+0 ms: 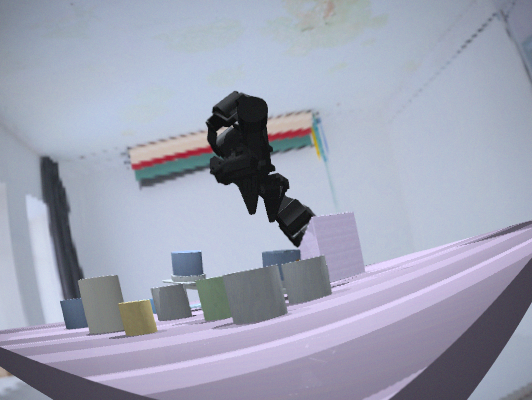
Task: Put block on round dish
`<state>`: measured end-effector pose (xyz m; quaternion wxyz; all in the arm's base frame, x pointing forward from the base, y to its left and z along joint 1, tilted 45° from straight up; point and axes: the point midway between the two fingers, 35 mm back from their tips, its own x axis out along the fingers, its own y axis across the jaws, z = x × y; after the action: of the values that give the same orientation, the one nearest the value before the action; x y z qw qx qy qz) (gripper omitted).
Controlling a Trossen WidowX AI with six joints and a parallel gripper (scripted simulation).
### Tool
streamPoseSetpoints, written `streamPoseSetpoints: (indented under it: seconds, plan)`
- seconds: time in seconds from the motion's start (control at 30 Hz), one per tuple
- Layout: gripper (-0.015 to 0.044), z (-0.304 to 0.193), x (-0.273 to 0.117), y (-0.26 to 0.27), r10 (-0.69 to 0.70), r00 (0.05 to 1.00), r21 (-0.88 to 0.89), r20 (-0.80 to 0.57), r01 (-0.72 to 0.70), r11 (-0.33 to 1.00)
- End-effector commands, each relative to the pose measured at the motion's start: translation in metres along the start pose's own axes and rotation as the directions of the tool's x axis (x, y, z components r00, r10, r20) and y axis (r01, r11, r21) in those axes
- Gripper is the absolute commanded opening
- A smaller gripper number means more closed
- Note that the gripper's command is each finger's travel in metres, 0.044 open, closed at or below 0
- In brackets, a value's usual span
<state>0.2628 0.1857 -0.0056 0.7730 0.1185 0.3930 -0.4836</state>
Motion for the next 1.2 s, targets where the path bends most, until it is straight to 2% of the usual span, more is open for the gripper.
streamPoseSetpoints:
  seconds: [0.0,0.2,0.47,1.17]
  plan:
    - [0.0440,-0.012,0.020,0.008,-0.074,0.997,0.138,-0.023,0.076,0.987]
    - [0.0440,-0.023,0.039,0.015,-0.139,0.989,0.273,-0.044,0.146,0.951]
    - [0.0440,-0.023,0.040,0.015,-0.139,0.989,0.273,-0.044,0.146,0.951]
    - [0.0440,-0.024,0.075,0.011,-0.139,0.989,0.274,-0.043,0.145,0.951]
